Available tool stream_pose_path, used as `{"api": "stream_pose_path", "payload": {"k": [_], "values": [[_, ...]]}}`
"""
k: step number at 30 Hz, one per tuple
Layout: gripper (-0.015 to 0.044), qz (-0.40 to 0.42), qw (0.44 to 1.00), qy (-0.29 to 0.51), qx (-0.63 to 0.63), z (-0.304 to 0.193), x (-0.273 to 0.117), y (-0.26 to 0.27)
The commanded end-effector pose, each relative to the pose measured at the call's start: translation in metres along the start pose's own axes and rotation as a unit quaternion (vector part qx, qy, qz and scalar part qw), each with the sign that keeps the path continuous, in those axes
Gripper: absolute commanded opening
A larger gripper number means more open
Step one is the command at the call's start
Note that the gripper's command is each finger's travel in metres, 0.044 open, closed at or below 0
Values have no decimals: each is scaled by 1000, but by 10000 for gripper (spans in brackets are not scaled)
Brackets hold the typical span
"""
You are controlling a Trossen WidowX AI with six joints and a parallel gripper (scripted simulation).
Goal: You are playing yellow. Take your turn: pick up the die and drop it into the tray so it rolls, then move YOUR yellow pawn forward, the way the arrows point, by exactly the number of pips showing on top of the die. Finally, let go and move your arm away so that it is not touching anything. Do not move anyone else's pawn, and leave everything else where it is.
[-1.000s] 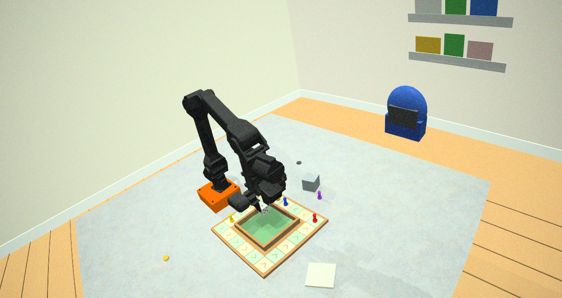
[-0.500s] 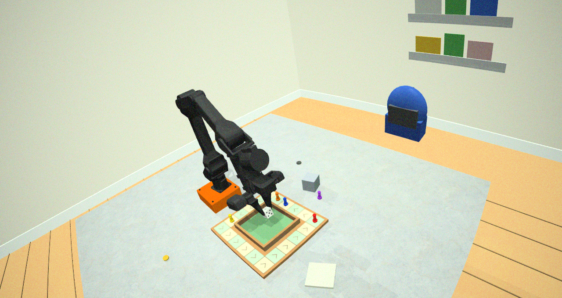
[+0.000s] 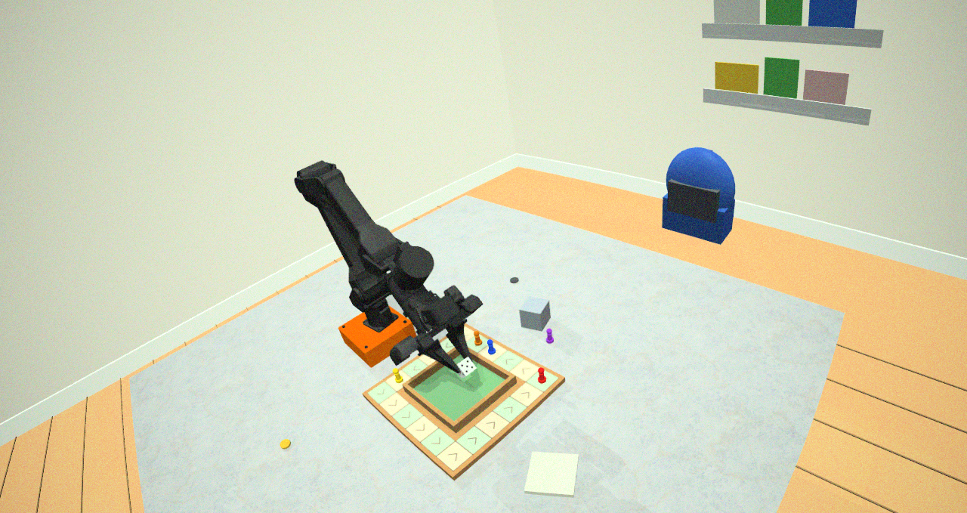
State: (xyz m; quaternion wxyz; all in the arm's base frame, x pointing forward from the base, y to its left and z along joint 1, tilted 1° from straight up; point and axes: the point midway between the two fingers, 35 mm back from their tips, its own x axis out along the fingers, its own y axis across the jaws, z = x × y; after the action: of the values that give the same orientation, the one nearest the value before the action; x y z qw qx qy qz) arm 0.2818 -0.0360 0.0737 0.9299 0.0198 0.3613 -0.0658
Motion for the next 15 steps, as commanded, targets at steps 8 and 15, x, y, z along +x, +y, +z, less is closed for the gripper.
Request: {"api": "stream_pose_path", "payload": {"k": [8,15], "values": [[0,-2,1000,-23,0,3,-45,-3],[0,-2,1000,-23,0,1,-50,-3]]}}
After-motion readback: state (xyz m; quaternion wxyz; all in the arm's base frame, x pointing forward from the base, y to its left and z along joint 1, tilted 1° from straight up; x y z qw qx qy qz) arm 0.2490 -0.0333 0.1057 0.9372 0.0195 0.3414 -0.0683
